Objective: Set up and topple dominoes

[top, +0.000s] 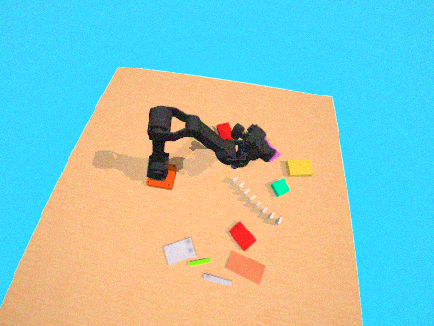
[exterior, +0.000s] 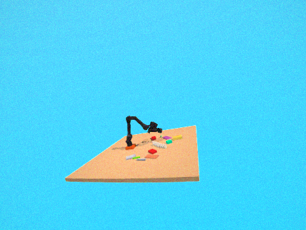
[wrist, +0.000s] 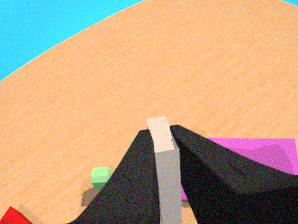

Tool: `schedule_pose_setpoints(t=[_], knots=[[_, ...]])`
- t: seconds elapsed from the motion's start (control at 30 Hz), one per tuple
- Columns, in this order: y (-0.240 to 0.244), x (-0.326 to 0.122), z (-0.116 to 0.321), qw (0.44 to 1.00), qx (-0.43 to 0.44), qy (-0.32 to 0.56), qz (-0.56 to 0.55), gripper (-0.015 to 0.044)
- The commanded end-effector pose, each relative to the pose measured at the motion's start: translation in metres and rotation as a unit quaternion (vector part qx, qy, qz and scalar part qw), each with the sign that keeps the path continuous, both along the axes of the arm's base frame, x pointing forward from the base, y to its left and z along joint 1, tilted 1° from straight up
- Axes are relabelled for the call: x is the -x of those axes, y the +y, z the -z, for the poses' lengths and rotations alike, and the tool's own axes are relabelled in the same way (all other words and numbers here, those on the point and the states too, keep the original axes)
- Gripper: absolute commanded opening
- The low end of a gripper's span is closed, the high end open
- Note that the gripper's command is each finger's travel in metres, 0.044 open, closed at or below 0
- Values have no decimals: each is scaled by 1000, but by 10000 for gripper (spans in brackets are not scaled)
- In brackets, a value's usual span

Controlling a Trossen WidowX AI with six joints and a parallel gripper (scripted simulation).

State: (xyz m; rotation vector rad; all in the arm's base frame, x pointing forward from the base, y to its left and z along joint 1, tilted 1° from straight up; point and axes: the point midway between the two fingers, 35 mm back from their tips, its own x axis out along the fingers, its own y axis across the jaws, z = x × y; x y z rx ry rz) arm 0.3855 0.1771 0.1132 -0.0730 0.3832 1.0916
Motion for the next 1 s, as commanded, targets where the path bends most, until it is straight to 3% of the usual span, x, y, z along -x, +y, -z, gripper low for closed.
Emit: schedule_pose_setpoints(t=[0.0,0.97], knots=[[-6,9,1,1000,-26,-10,-9,23],[-44,99,-14,976,-132,-125,-118,23]])
